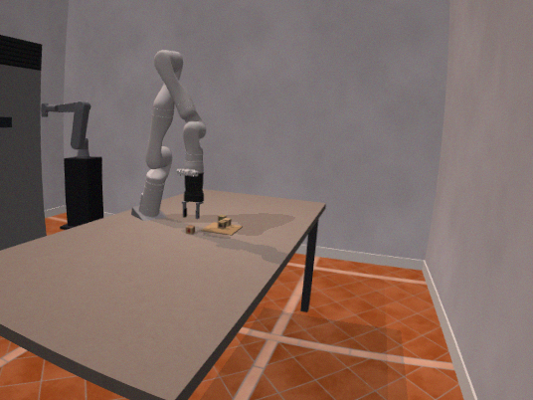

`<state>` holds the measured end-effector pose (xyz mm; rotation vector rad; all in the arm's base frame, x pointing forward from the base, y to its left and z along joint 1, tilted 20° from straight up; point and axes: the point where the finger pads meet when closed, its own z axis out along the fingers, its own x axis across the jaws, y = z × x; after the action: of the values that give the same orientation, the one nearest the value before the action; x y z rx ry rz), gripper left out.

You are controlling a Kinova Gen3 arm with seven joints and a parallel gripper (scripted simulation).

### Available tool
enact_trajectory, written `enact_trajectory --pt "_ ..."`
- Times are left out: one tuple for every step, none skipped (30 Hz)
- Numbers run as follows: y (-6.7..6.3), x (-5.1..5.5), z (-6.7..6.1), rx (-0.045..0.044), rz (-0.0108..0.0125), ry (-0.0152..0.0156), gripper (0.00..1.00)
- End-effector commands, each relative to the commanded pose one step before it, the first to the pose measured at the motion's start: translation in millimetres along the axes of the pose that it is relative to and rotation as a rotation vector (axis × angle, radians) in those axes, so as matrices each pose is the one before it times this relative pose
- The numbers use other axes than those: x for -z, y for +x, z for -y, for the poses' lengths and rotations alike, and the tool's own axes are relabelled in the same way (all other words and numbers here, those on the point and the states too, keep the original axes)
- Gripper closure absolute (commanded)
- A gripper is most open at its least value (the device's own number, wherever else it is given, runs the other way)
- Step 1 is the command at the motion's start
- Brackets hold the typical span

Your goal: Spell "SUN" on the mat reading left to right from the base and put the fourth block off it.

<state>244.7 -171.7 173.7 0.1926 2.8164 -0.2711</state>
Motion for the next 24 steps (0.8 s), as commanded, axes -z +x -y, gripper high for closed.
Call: enact_trajectory --pt "4.21 -7.1 -1.0 0.00022 -0.01579 -0.0029 0.0" --pt "-0.05 -1.69 -0.08 0.00001 0.00004 -0.00008 0.0" --pt "-0.04 -1.58 -0.05 0.0 0.0 0.0 0.0" --pt "-0.03 -1.47 -0.01 -0.00001 -0.00005 0.0001 0.0" --pt "-0.04 -1.46 -0.06 0.00001 0.00003 -0.00005 0.0" --pt "-0.04 -1.41 -0.08 0.00002 0.00005 -0.00011 0.0" --pt "0.0 0.0 0.0 0.0 0.0 0.0 0.0" --pt "0.0 0.0 0.0 0.0 0.0 0.0 0.0" --pt "-0.01 -1.23 0.02 -0.00002 -0.00007 0.00015 0.0" --pt "-0.03 -1.21 -0.03 0.0 -0.00001 0.00003 0.0" --pt "-0.04 -1.18 -0.06 0.00001 0.00004 -0.00008 0.0" --pt "-0.04 -1.13 -0.08 0.00002 0.00006 -0.00012 0.0" --pt "-0.01 -0.97 0.02 -0.00002 -0.00007 0.00015 0.0" --pt "-0.02 -0.93 0.0 -0.00001 -0.00003 0.00007 0.0" --pt "-0.02 -0.89 -0.03 0.0 0.0 -0.00001 0.0" --pt "-0.03 -0.85 -0.05 0.00001 0.00003 -0.00007 0.0" --pt "-0.03 -0.8 -0.07 0.00002 0.00006 -0.00012 0.0" --pt "-0.01 -0.69 -0.01 -0.00001 -0.00002 0.00004 0.0" --pt "-0.01 -0.61 0.01 -0.00002 -0.00004 0.00009 0.0" --pt "-0.01 -0.57 0.0 -0.00001 -0.00002 0.00006 0.0" --pt "-0.01 -0.52 -0.01 0.0 -0.00001 0.00003 0.0" --pt "-0.01 -0.47 -0.01 0.0 0.0 0.0 0.0" --pt "-0.01 -0.42 -0.02 0.0 0.00001 -0.00002 0.0" --pt "0.0 0.0 0.0 0.0 0.0 0.0 0.0"
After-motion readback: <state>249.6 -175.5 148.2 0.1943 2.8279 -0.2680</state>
